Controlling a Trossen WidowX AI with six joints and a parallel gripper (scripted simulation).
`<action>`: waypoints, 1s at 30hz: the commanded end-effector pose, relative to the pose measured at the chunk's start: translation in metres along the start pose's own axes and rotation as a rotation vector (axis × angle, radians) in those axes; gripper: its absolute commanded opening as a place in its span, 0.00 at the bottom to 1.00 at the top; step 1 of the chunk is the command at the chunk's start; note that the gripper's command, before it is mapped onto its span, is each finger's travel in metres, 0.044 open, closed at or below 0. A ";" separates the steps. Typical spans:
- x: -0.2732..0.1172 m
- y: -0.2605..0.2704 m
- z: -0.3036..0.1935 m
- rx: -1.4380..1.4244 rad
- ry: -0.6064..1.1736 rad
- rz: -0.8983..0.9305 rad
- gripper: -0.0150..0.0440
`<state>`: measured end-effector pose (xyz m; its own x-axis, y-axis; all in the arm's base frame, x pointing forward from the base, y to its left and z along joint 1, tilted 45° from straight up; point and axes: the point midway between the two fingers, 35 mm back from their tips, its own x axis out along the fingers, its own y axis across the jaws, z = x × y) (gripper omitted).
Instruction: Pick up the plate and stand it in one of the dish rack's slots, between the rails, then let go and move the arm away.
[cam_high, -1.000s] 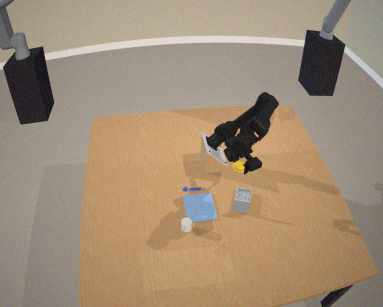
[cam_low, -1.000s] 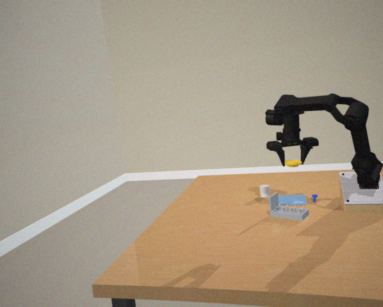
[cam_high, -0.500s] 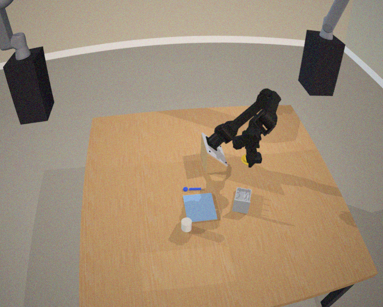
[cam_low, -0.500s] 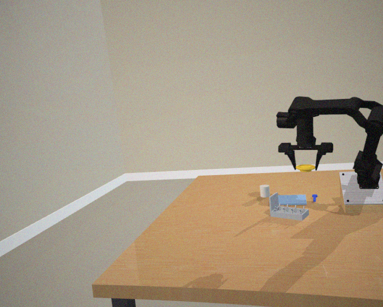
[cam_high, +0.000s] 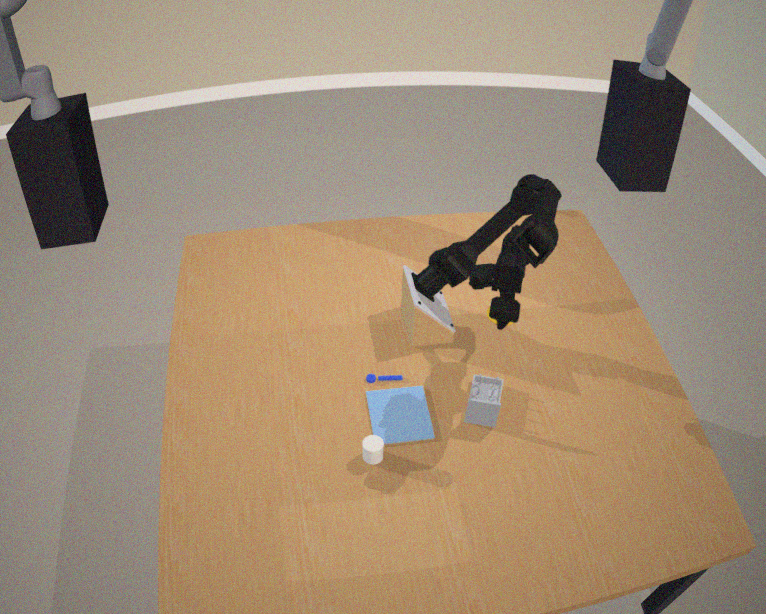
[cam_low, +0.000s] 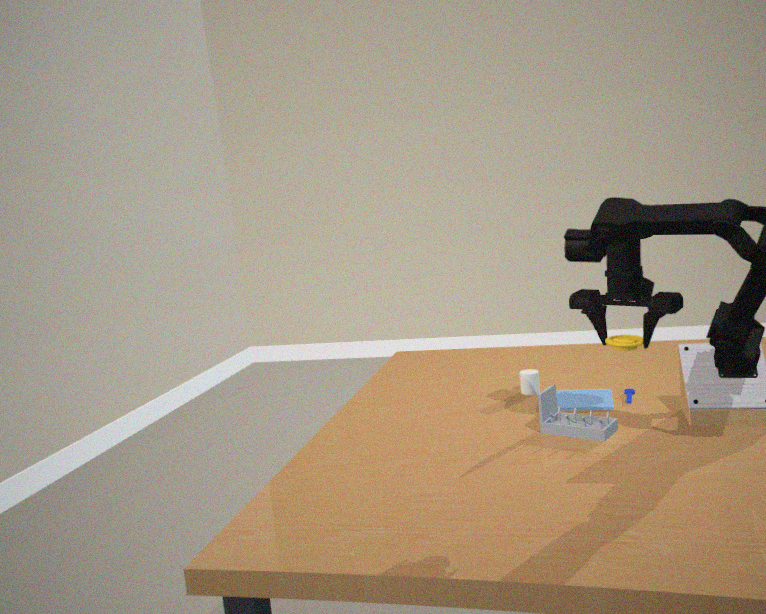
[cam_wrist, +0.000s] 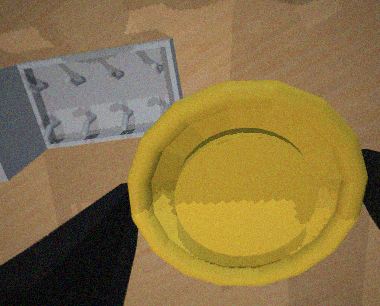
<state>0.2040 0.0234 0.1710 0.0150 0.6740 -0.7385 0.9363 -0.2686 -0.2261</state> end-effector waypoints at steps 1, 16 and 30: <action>0.011 -0.002 0.007 -0.029 -0.065 -0.016 0.25; 0.051 0.003 0.037 -0.259 -0.400 -0.026 0.25; 0.077 0.015 0.056 -0.474 -0.671 0.035 0.25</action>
<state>0.1987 0.0328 0.0834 -0.0508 0.1411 -0.9887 0.9944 0.0988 -0.0370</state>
